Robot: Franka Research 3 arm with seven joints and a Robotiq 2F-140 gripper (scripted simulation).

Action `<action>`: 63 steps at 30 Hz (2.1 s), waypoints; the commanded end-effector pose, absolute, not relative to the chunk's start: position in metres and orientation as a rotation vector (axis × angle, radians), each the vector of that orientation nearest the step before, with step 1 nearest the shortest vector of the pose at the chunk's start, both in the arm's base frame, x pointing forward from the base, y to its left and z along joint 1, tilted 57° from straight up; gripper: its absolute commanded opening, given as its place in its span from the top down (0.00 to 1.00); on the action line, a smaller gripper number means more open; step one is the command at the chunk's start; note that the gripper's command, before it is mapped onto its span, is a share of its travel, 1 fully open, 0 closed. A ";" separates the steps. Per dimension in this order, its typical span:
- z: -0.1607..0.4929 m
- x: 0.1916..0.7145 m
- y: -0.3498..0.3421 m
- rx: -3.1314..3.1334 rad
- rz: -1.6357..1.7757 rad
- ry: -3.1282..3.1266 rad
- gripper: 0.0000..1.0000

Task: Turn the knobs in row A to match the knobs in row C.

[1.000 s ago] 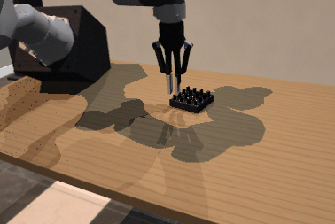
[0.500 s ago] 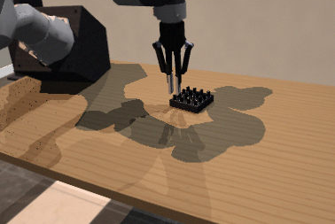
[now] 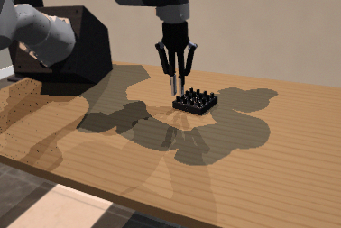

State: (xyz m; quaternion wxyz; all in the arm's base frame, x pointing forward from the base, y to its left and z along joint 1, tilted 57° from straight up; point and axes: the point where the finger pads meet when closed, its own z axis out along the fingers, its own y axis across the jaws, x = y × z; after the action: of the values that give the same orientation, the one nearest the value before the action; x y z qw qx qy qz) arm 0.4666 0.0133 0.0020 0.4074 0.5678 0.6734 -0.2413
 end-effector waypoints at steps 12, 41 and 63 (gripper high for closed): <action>0.002 0.468 0.012 1.433 -0.606 1.696 0.88; -0.005 0.472 0.003 1.433 -0.606 1.696 0.88; -0.006 0.472 0.001 1.433 -0.606 1.696 0.88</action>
State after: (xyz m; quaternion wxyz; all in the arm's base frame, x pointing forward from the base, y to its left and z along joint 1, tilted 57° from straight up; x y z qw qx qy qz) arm 0.4703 0.0019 -0.0056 0.4068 0.5669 0.6741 -0.2425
